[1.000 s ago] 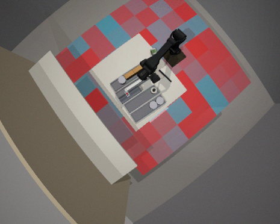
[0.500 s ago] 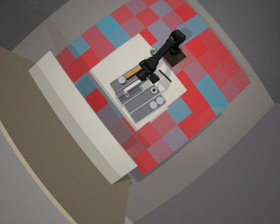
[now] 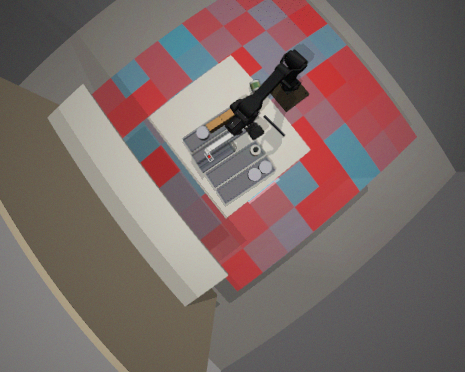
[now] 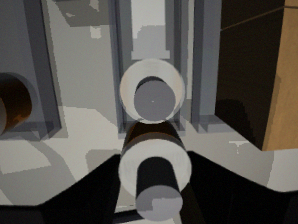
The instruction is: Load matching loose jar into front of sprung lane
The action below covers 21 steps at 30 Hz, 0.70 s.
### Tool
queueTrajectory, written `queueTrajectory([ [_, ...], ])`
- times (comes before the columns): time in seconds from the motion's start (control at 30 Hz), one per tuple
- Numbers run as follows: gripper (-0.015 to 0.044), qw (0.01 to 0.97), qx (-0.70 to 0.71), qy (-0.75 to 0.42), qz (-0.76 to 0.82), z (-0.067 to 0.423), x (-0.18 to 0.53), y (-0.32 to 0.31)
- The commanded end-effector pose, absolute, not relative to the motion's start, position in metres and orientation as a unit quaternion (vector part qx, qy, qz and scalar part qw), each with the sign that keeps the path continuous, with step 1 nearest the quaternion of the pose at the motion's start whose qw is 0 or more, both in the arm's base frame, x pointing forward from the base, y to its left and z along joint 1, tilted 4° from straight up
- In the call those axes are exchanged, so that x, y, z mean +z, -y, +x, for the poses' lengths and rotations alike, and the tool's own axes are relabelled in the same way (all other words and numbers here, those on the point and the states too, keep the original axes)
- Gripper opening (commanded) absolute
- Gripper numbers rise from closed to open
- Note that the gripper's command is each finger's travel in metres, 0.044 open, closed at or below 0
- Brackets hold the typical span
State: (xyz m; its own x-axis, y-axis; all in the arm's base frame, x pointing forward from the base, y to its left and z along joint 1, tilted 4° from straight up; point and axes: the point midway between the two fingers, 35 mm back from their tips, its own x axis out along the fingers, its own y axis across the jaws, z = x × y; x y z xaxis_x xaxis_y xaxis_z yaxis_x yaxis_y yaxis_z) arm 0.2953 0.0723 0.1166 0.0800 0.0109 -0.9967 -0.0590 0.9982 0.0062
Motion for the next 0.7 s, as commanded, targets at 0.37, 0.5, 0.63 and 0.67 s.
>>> queueTrajectory([
  [0.37,0.0,0.743,0.025,-0.669,-0.017,0.3072,0.1216,-0.0729],
  [0.5,0.0,0.743,0.025,-0.669,-0.017,0.3087,0.1219,-0.0729],
  [0.63,0.0,0.743,0.025,-0.669,-0.017,0.3101,0.1224,-0.073],
  [0.67,0.0,0.743,0.025,-0.669,-0.017,0.3105,0.1225,-0.073],
])
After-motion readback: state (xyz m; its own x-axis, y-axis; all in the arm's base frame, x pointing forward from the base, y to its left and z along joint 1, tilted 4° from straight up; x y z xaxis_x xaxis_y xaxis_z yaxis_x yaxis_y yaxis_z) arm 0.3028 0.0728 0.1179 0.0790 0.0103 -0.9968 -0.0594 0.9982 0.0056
